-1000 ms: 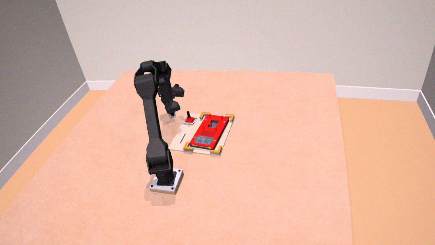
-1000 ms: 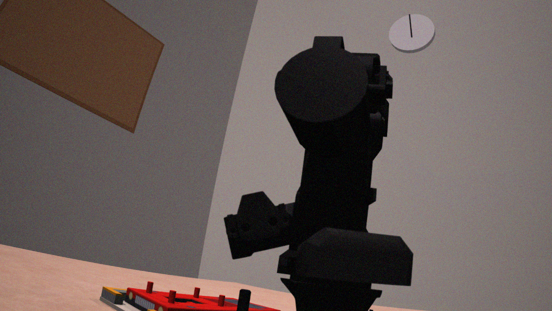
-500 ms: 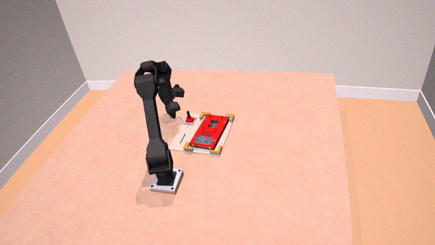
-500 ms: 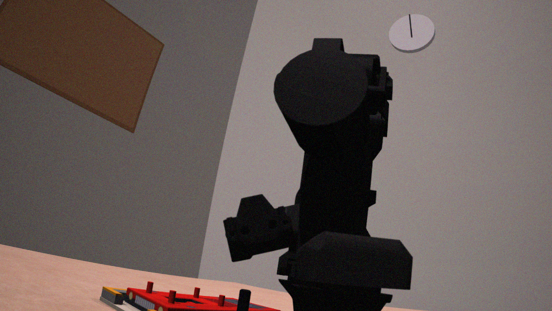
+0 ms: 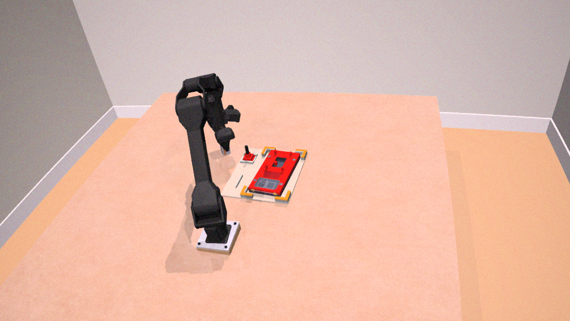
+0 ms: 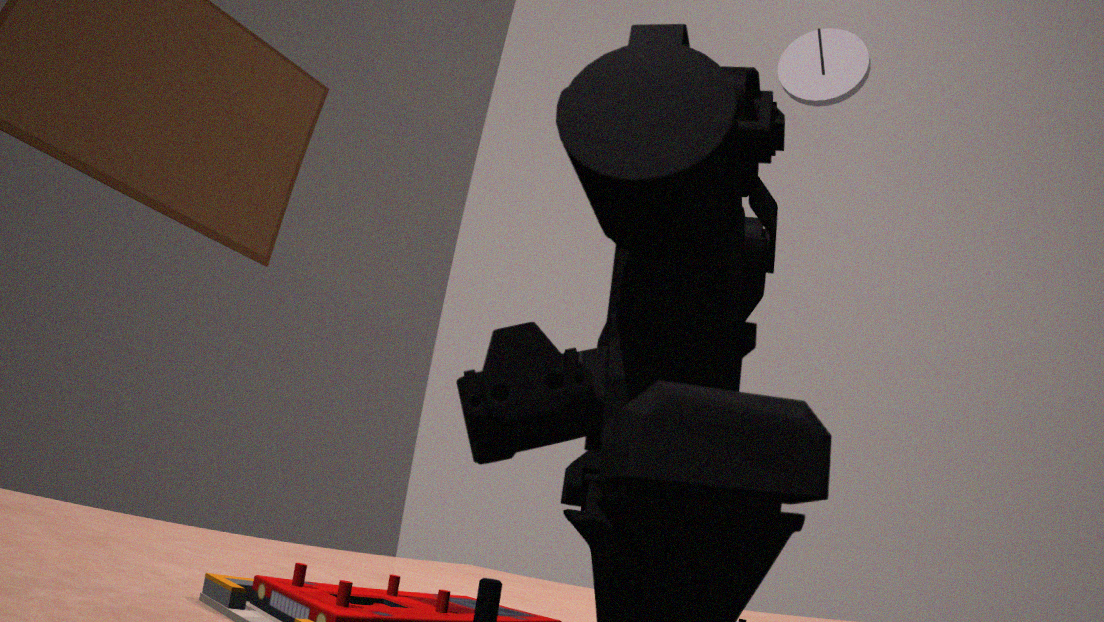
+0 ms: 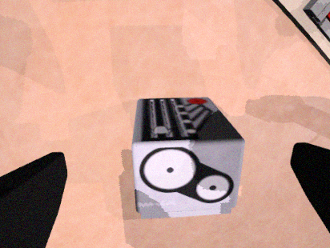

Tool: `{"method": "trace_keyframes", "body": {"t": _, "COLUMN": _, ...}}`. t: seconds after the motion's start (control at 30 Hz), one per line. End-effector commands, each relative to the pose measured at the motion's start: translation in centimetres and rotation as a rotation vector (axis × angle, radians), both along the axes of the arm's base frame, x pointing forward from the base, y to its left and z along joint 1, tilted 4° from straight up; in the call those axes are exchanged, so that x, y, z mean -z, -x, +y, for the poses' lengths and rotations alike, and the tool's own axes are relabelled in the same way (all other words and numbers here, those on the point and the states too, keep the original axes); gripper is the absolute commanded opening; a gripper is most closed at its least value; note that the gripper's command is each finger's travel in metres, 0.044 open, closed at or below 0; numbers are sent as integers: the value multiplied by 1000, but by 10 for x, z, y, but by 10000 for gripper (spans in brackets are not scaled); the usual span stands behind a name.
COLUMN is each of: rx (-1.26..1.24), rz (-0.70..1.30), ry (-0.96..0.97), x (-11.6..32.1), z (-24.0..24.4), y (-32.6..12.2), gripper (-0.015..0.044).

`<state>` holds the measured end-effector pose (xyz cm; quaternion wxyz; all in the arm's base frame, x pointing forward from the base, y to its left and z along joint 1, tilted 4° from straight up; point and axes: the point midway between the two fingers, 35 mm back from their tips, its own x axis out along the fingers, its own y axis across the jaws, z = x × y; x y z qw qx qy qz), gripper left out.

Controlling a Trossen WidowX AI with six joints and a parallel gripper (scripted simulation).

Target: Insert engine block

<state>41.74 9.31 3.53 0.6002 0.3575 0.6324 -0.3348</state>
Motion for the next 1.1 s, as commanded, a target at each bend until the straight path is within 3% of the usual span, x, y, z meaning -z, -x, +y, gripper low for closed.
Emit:
{"method": "trace_keyframes", "body": {"t": 0.0, "rx": 1, "rz": 1, "ry": 2, "x": -14, "z": -1, "y": 0, "gripper": 440}}
{"method": "trace_keyframes", "body": {"t": 0.53, "rx": 2, "rz": -10, "ry": -2, "x": -20, "z": 0, "y": -2, "gripper": 440}}
{"method": "trace_keyframes", "body": {"t": 0.73, "rx": -3, "rz": 1, "ry": 2, "x": -46, "z": -2, "y": -3, "gripper": 440}}
{"method": "trace_keyframes", "body": {"t": 1.07, "rx": -3, "rz": 1, "ry": 2, "x": -31, "z": -1, "y": -1, "gripper": 440}}
